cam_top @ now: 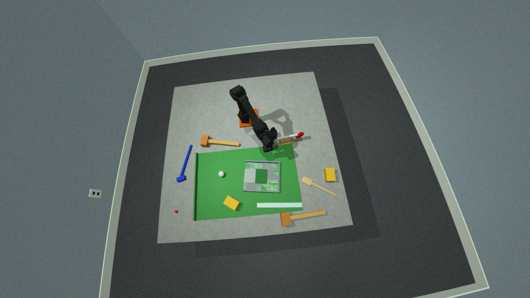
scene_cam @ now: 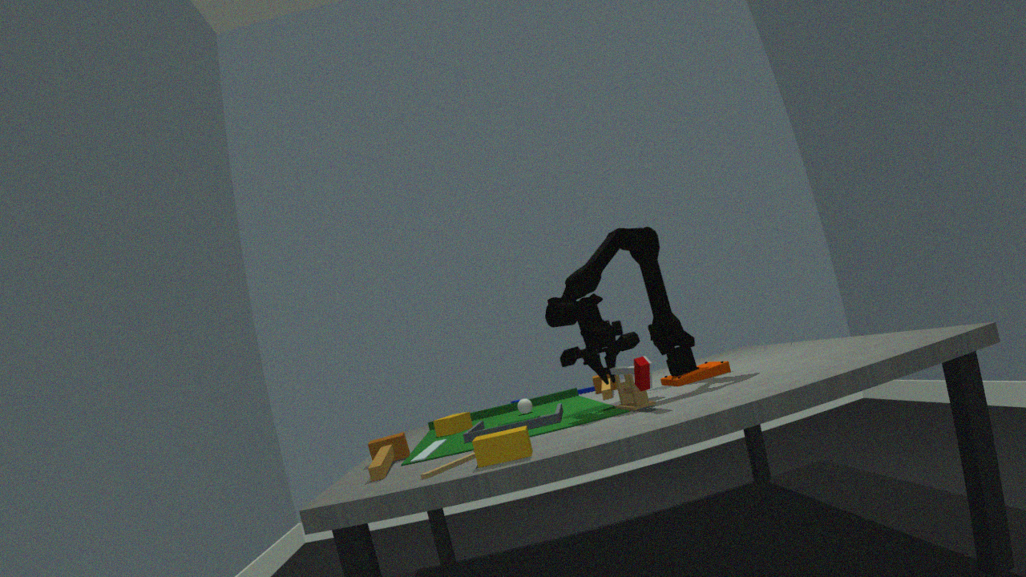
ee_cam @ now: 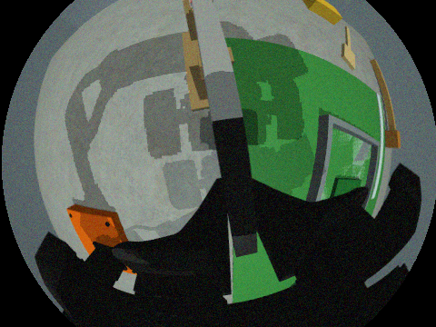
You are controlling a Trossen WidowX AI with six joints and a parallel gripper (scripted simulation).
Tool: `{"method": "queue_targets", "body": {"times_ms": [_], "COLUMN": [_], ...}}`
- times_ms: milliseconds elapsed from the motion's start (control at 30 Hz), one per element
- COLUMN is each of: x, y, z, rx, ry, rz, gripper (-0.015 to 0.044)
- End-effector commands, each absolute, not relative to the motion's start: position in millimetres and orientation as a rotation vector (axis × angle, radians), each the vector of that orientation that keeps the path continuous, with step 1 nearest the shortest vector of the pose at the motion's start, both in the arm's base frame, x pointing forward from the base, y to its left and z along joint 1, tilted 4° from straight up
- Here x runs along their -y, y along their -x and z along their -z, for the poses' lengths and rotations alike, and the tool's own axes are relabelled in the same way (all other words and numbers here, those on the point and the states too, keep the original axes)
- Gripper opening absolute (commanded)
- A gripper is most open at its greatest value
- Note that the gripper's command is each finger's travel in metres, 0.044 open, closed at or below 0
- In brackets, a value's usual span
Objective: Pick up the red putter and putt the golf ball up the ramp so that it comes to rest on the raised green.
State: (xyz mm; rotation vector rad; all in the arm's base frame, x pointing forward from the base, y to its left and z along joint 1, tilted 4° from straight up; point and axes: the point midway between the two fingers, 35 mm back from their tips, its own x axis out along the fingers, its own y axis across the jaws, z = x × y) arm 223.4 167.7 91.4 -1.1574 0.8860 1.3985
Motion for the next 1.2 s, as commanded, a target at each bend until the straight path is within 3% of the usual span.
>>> {"method": "queue_targets", "body": {"times_ms": [0, 333, 1167], "x": [-170.6, -167.0, -76.5], "y": [-224.3, -215.3, -264.6], "z": [-118.0, -167.7, -165.1], "rx": [-0.864, -0.865, -1.11], "ry": [1.152, 1.152, 0.878], "rz": [-1.394, -1.394, -1.024], "gripper": [0.0, 0.0, 0.0]}}
